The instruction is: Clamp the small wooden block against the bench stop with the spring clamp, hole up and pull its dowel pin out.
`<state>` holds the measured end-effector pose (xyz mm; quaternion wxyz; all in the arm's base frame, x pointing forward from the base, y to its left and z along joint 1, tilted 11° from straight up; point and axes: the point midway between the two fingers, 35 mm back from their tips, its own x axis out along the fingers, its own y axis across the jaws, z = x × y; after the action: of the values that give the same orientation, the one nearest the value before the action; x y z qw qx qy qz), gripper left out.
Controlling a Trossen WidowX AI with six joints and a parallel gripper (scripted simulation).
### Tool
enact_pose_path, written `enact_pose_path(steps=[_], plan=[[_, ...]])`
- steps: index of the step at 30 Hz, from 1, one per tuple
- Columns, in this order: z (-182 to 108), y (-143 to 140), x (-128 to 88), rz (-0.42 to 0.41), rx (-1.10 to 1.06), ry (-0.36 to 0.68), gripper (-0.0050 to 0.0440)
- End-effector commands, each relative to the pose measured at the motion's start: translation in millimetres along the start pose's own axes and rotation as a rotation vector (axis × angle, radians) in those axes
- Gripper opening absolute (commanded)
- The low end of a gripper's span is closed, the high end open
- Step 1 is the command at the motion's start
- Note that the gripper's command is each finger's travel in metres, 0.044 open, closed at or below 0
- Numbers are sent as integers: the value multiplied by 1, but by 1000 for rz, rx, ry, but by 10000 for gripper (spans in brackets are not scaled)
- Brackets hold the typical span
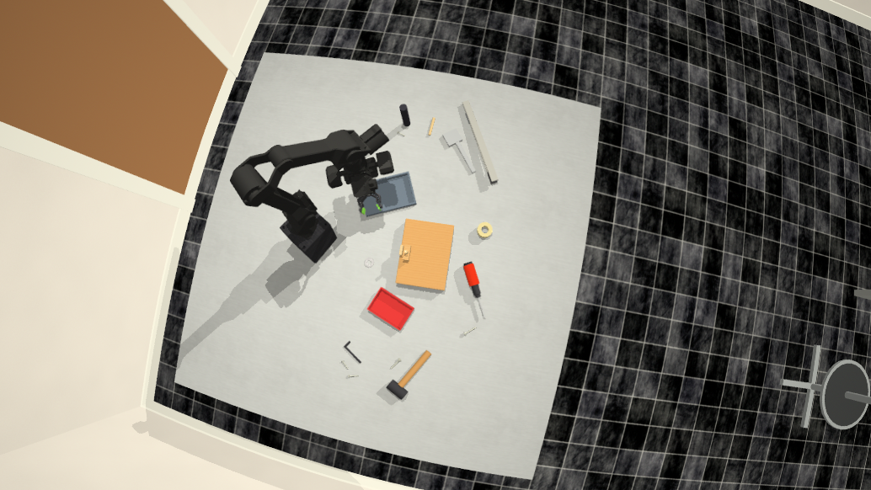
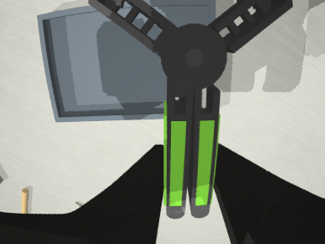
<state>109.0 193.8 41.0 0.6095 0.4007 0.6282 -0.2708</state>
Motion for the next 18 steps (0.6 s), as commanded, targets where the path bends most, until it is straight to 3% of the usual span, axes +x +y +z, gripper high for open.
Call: enact_pose_path(steps=[1,18], plan=[[0,0,-4,6,-4,3,0],[1,-2,-15,6,-4,3,0]])
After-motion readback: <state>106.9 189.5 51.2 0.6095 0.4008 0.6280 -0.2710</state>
